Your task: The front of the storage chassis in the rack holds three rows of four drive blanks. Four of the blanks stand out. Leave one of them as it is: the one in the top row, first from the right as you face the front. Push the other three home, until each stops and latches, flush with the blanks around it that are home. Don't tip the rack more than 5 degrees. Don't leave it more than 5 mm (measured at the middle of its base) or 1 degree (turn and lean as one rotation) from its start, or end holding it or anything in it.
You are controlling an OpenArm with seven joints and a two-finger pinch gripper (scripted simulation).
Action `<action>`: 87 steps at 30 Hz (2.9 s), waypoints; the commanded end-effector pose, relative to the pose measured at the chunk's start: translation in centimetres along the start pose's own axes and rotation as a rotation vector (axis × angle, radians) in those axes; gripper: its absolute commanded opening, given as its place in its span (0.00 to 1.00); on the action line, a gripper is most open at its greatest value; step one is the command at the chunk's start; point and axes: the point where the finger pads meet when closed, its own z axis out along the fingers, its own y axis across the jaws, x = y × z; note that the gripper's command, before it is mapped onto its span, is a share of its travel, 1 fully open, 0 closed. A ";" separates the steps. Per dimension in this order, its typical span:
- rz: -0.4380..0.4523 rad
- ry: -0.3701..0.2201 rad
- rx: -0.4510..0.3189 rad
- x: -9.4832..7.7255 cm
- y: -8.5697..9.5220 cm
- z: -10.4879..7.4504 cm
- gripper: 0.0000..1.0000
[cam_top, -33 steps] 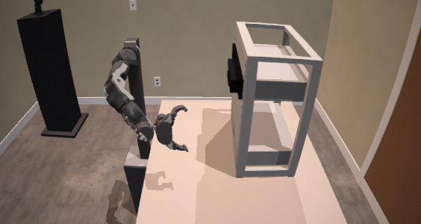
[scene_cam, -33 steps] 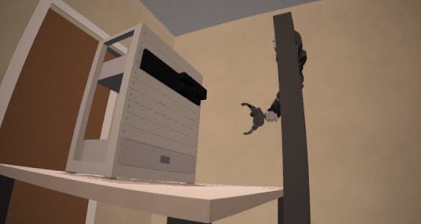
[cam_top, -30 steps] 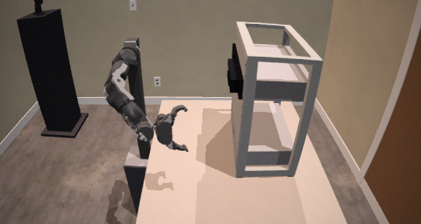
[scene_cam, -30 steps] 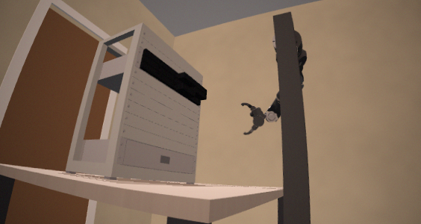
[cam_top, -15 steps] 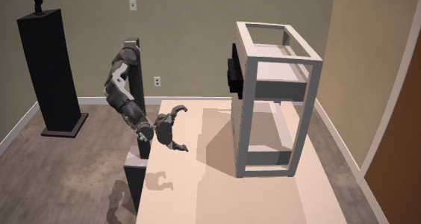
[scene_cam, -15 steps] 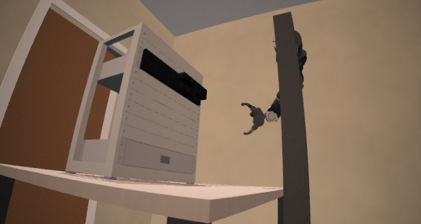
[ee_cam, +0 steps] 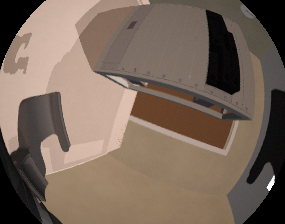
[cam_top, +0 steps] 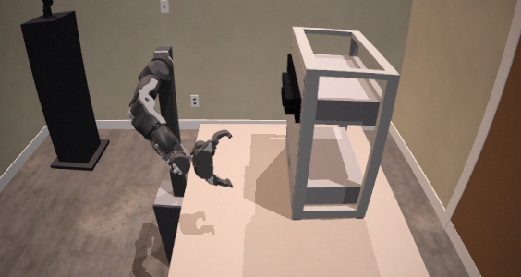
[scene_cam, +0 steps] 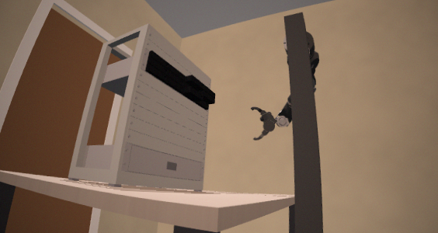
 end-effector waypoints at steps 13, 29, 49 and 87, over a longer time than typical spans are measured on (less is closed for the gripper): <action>0.008 0.017 0.024 0.7 -0.5 0.5 1.00; 0.058 0.150 0.187 5.9 -3.6 2.9 1.00; 0.034 0.550 0.593 20.7 -8.7 4.2 1.00; -0.633 1.095 1.075 35.2 -6.8 -4.8 1.00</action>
